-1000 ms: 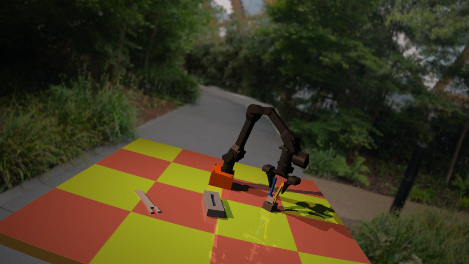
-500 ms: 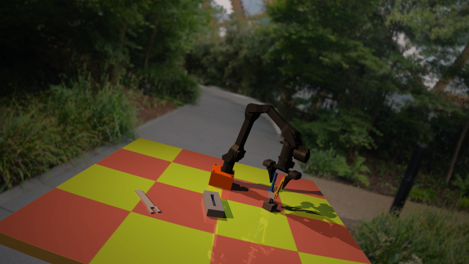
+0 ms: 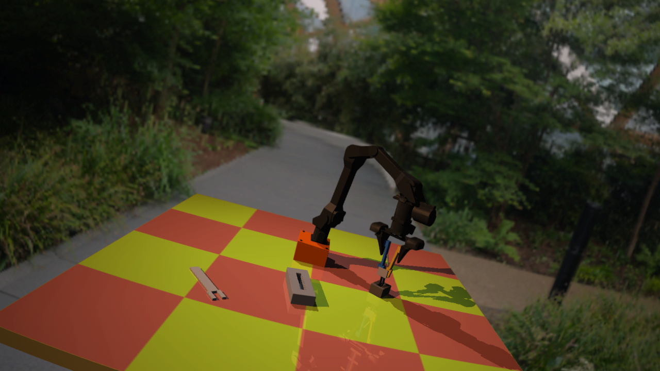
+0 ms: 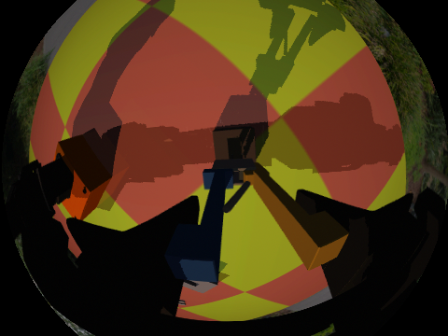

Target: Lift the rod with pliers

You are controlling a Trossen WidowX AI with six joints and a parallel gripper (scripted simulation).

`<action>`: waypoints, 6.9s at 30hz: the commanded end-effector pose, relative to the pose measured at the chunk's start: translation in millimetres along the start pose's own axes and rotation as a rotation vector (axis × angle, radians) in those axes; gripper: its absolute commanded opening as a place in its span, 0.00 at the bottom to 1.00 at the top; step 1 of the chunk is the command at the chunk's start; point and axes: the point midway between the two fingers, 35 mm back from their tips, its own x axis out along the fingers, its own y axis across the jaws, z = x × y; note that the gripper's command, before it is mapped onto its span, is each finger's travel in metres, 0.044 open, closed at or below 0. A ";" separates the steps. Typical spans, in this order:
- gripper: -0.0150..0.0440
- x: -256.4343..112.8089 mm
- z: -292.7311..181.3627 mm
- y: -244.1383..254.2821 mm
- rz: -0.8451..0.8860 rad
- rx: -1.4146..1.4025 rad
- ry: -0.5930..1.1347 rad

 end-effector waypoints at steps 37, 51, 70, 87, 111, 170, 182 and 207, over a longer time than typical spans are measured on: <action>0.80 -2.8 -59.6 3.6 -0.005 0.428 0.013; 0.80 -2.6 -80.3 8.2 -0.003 0.577 0.018; 0.80 -2.5 -107.7 16.7 -0.001 0.779 0.025; 0.80 -2.7 -131.5 26.5 0.000 0.959 0.031; 0.80 -3.3 -163.7 43.6 -0.001 1.214 0.040; 0.80 -6.6 -232.6 100.8 -0.008 1.842 0.057; 0.80 -7.6 -244.5 114.7 -0.011 1.970 0.061; 0.80 -9.5 -263.6 141.3 -0.015 2.197 0.061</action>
